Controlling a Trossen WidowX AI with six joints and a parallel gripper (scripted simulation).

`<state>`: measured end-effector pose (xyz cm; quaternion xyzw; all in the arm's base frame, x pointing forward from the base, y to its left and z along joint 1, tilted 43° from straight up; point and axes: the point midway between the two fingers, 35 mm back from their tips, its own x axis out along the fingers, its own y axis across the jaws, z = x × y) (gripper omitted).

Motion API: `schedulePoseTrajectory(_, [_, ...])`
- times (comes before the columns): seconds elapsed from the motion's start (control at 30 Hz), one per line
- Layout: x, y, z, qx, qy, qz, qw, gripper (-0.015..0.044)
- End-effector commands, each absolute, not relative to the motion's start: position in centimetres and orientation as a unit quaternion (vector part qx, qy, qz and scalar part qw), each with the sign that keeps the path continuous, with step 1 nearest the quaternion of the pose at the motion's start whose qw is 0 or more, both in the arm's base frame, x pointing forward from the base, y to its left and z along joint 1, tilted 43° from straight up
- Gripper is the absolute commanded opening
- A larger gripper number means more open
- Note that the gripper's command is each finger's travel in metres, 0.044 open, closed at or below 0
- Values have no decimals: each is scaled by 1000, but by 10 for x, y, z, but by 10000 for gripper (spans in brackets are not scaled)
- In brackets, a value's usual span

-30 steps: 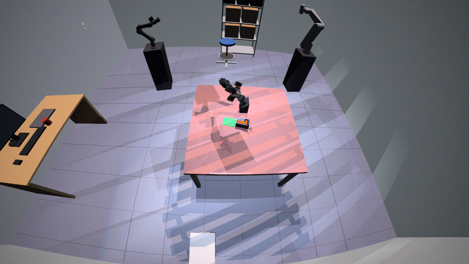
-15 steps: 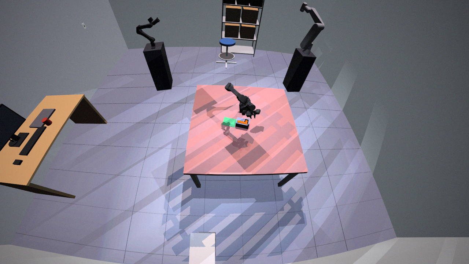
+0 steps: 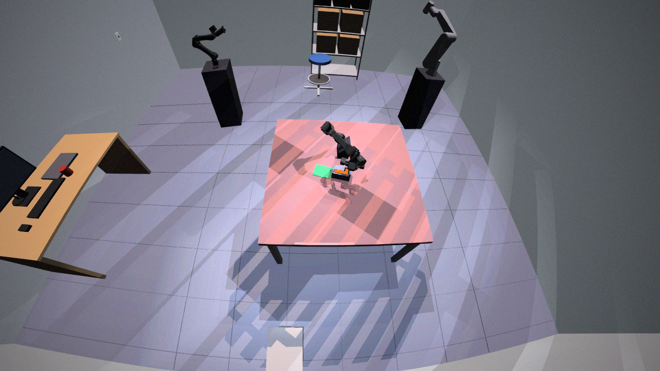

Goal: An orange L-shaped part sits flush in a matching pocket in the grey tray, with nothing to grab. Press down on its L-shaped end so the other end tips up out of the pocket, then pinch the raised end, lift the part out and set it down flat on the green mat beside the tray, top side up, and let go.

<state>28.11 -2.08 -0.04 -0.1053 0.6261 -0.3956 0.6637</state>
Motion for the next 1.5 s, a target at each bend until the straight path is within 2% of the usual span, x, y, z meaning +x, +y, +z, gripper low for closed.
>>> schedulePoseTrajectory(0.0, [269,-47,-26,-114,633,-402,652,180])
schedulePoseTrajectory(1.47, [265,-71,-54,-111,632,-400,654,180])
